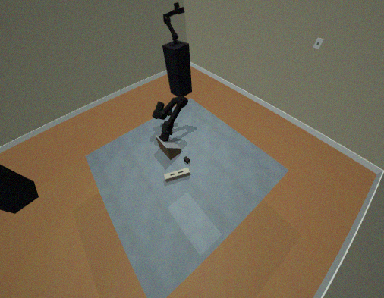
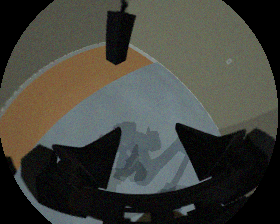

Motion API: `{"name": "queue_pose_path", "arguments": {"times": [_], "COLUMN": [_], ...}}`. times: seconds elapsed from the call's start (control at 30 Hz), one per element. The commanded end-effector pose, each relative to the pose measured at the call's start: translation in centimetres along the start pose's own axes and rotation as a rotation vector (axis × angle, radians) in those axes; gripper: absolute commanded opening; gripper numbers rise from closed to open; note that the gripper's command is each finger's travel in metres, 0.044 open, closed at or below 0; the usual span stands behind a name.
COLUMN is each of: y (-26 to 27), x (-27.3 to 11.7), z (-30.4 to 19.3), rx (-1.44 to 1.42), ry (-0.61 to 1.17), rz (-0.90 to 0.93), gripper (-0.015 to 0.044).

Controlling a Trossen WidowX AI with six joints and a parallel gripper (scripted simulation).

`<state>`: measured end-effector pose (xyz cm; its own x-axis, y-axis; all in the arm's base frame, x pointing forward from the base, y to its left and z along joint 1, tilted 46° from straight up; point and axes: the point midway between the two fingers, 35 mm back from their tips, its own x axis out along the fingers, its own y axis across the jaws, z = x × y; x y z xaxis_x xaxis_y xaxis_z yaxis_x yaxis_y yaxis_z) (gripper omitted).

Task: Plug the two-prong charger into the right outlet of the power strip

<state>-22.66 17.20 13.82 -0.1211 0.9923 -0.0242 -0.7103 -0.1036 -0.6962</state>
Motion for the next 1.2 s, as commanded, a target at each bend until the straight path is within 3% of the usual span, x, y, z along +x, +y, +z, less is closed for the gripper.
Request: {"name": "queue_pose_path", "arguments": {"times": [0.0,1.17], "y": [0.0,-5.0], "x": [0.0,9.1], "z": [0.0,0.1], "rx": [0.000,0.172], "ry": [0.000,0.104], "rz": [0.000,-0.112], "gripper": [0.0426,0.0440]}}
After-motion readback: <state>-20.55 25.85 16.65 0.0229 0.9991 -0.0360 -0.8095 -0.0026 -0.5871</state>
